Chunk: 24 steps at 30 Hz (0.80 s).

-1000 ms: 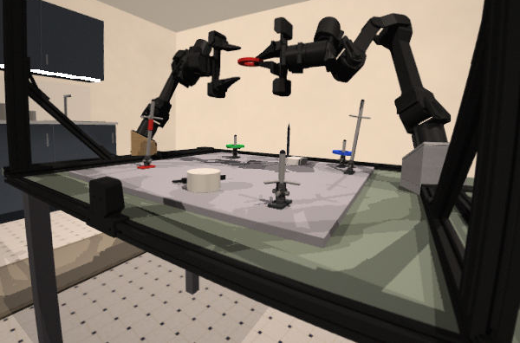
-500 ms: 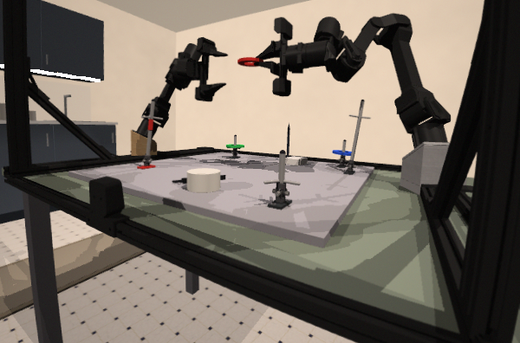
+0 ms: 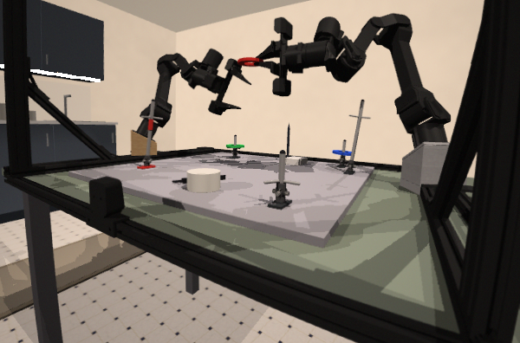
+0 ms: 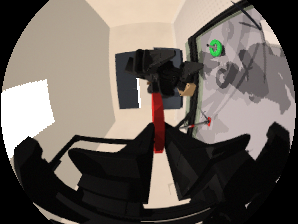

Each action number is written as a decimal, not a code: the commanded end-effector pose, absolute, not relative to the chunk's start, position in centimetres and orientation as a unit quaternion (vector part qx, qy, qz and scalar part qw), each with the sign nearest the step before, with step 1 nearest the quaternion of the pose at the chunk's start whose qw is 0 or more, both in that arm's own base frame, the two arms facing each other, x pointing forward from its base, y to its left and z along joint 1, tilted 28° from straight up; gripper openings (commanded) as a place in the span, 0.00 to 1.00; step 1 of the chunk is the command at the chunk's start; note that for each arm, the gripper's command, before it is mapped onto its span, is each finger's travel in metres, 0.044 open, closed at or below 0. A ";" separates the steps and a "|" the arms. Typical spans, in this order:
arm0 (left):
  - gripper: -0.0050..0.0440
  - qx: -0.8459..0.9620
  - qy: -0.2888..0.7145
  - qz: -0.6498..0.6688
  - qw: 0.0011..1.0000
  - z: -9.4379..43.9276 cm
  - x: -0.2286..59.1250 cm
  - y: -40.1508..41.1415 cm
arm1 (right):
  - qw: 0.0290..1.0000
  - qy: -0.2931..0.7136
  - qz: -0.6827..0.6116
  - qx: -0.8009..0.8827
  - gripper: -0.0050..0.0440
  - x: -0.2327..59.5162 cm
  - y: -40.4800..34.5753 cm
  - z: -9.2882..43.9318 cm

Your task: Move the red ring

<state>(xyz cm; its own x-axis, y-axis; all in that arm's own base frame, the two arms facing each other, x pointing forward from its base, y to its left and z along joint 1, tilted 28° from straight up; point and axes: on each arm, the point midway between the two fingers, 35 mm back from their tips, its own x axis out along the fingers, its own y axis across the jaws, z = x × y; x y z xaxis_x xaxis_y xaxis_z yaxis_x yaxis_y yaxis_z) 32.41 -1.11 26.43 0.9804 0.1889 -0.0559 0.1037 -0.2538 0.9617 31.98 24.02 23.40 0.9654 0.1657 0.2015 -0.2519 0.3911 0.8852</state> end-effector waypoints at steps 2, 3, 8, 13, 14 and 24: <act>0.92 0.757 0.156 0.030 0.634 26.2 31.8 2.6 | 0.832 -0.039 0.128 0.538 0.10 32.0 24.1 23.4; 0.92 0.749 0.169 0.029 0.640 26.0 31.6 3.3 | 0.832 -0.039 0.128 0.538 0.10 32.0 24.1 23.4; 0.92 0.708 0.234 0.025 0.666 25.3 30.1 6.5 | 0.832 -0.039 0.128 0.538 0.10 32.0 24.1 23.4; 0.92 0.656 0.298 0.027 0.693 24.6 28.0 9.3 | 0.832 -0.039 0.128 0.538 0.10 32.0 24.1 23.4; 0.92 0.645 0.310 0.027 0.698 24.4 27.4 9.8 | 0.832 -0.039 0.128 0.538 0.10 32.0 24.1 23.4; 0.92 0.519 0.421 0.047 0.742 23.3 21.8 13.2 | 0.832 -0.039 0.128 0.538 0.10 32.0 24.1 23.4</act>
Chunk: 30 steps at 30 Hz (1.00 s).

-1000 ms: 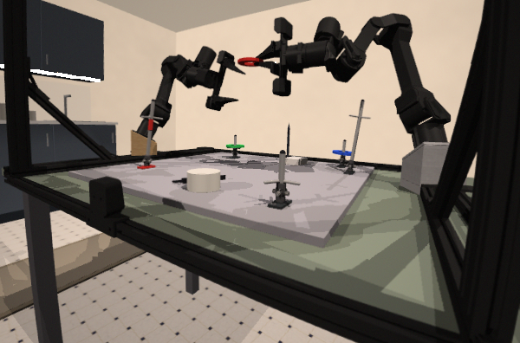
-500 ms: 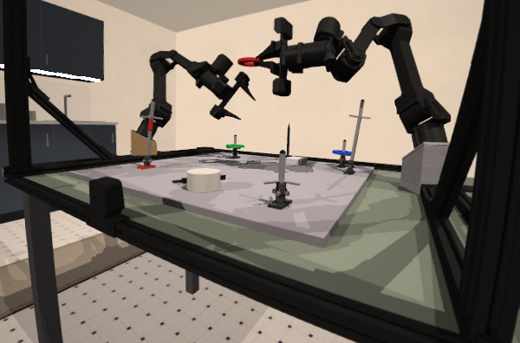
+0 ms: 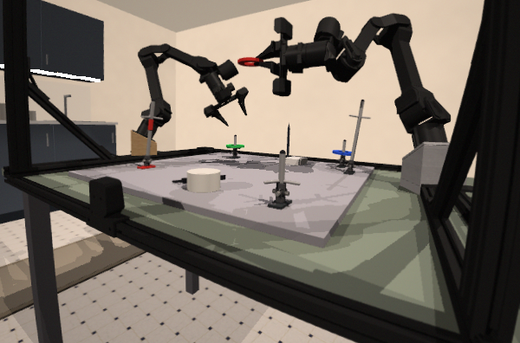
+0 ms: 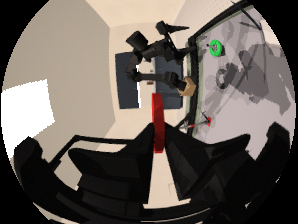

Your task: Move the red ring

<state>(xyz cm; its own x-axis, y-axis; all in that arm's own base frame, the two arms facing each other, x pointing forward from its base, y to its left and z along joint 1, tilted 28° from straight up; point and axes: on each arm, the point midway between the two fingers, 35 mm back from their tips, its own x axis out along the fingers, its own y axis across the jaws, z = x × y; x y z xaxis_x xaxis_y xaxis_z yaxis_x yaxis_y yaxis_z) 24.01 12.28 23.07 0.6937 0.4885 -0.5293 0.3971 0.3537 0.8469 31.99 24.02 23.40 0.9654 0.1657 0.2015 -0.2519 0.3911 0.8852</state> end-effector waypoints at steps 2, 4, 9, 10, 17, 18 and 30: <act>0.92 0.487 0.443 0.054 0.751 23.0 20.4 13.6 | 0.832 -0.039 0.128 0.538 0.10 32.0 24.1 23.4; 0.92 0.454 0.464 0.062 0.758 22.8 18.9 13.9 | 0.832 -0.039 0.128 0.538 0.10 32.0 24.1 23.4; 0.92 0.402 0.494 0.075 0.768 22.6 16.7 14.0 | 0.832 -0.039 0.128 0.538 0.10 32.0 24.1 23.4; 0.92 0.376 0.516 0.068 0.767 21.9 15.5 13.6 | 0.832 -0.039 0.128 0.538 0.10 32.0 24.1 23.4; 0.92 0.223 0.567 0.127 0.783 22.0 10.1 12.4 | 0.832 -0.039 0.128 0.538 0.10 32.0 24.1 23.4; 0.92 0.204 0.574 0.130 0.783 21.9 9.5 12.0 | 0.832 -0.039 0.128 0.538 0.10 32.0 24.1 23.4; 0.92 0.149 0.595 0.136 0.778 21.5 7.7 10.7 | 0.832 -0.039 0.128 0.538 0.10 32.2 24.3 23.5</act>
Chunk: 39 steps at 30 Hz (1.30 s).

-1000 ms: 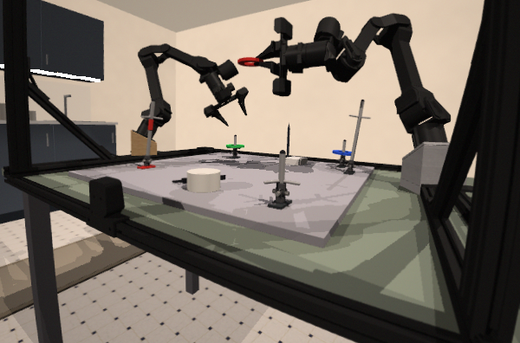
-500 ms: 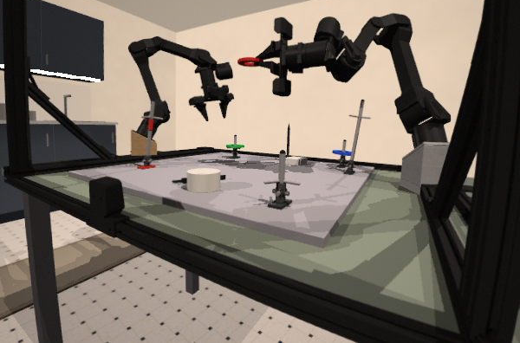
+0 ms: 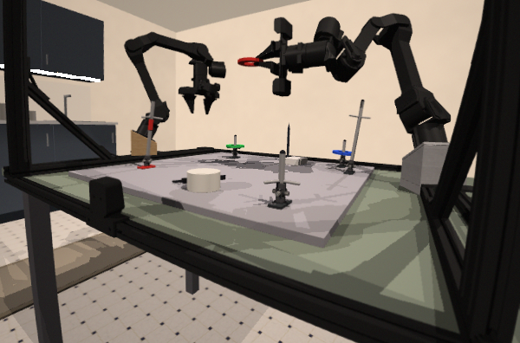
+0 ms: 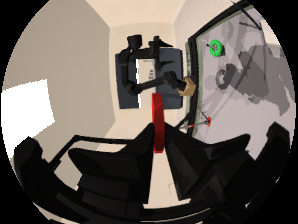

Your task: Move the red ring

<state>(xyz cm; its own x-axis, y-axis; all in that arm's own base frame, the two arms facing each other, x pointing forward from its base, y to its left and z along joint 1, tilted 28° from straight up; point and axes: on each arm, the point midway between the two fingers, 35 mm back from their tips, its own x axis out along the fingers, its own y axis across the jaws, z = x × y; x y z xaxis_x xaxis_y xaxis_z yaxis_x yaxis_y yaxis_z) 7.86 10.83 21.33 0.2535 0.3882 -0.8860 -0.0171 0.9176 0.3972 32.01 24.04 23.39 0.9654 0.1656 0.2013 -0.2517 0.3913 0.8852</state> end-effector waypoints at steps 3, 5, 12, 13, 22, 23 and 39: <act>0.92 0.149 0.595 0.136 0.778 21.5 7.7 10.7 | 0.832 -0.039 0.128 0.538 0.10 33.0 25.1 23.5; 0.92 0.149 0.595 0.136 0.778 21.5 7.7 10.7 | 0.832 -0.039 0.128 0.538 0.10 33.6 25.7 23.6; 0.92 0.149 0.595 0.136 0.778 21.5 7.7 10.7 | 0.832 -0.039 0.128 0.538 0.10 35.5 27.5 23.6; 0.92 0.149 0.595 0.136 0.778 21.5 7.7 10.7 | 0.832 -0.039 0.128 0.538 0.10 35.5 27.5 23.6; 0.92 0.149 0.595 0.136 0.778 21.5 7.7 10.7 | 0.832 -0.039 0.128 0.538 0.10 38.2 29.9 23.2; 0.92 0.149 0.595 0.136 0.778 21.5 7.7 10.7 | 0.832 -0.039 0.128 0.538 0.10 38.5 30.2 23.2; 0.92 0.149 0.595 0.136 0.778 21.5 7.7 10.7 | 0.832 -0.039 0.128 0.538 0.10 41.6 32.7 22.4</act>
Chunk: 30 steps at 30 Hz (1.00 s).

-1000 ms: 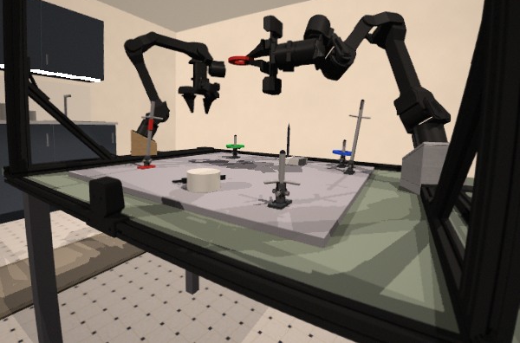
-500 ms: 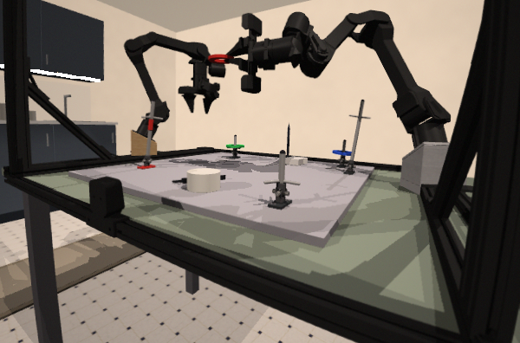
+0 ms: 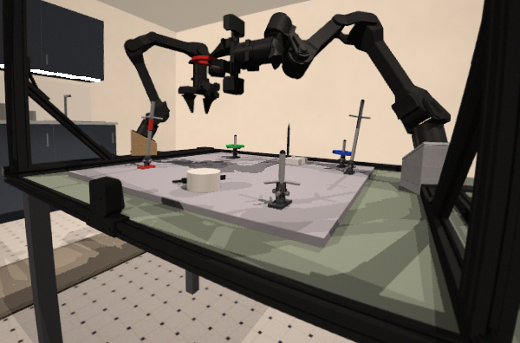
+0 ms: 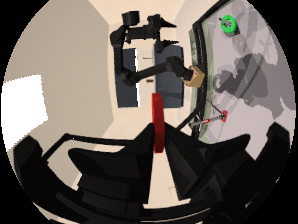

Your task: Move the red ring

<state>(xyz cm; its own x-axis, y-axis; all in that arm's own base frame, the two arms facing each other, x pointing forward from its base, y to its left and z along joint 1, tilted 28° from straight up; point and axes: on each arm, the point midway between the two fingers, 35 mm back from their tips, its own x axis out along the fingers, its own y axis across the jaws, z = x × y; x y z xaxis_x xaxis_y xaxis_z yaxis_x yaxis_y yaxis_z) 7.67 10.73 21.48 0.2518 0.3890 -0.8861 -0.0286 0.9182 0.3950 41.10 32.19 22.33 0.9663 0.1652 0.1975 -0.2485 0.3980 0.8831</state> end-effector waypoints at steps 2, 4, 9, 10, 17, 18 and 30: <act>0.92 0.149 0.595 0.136 0.778 21.5 7.7 10.7 | 0.832 -0.039 0.128 0.538 0.10 42.1 33.1 22.2; 0.92 0.149 0.595 0.136 0.778 21.5 7.7 10.7 | 0.832 -0.039 0.128 0.538 0.10 42.7 33.6 22.1; 0.92 0.149 0.595 0.136 0.778 21.5 7.7 10.7 | 0.832 -0.039 0.128 0.538 0.10 43.7 34.2 21.8; 0.92 0.149 0.595 0.136 0.778 21.5 7.7 10.7 | 0.832 -0.039 0.128 0.538 0.10 43.9 34.4 21.6; 0.92 0.149 0.595 0.136 0.778 21.5 7.7 10.7 | 0.832 -0.039 0.128 0.538 0.10 46.0 35.8 20.8; 0.92 0.149 0.595 0.136 0.778 21.5 7.7 10.7 | 0.832 -0.039 0.128 0.538 0.10 46.3 36.0 20.7; 0.92 0.149 0.595 0.136 0.778 21.5 7.7 10.7 | 0.832 -0.039 0.128 0.538 0.10 49.1 37.6 19.2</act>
<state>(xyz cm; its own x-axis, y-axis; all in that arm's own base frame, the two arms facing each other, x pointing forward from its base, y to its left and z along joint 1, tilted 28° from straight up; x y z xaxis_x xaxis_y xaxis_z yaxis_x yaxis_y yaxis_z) 7.67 10.73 21.49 0.2519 0.3891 -0.8861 -0.0287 0.9182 0.3951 48.18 37.01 19.66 0.9657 0.1652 0.2004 -0.2510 0.3956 0.8835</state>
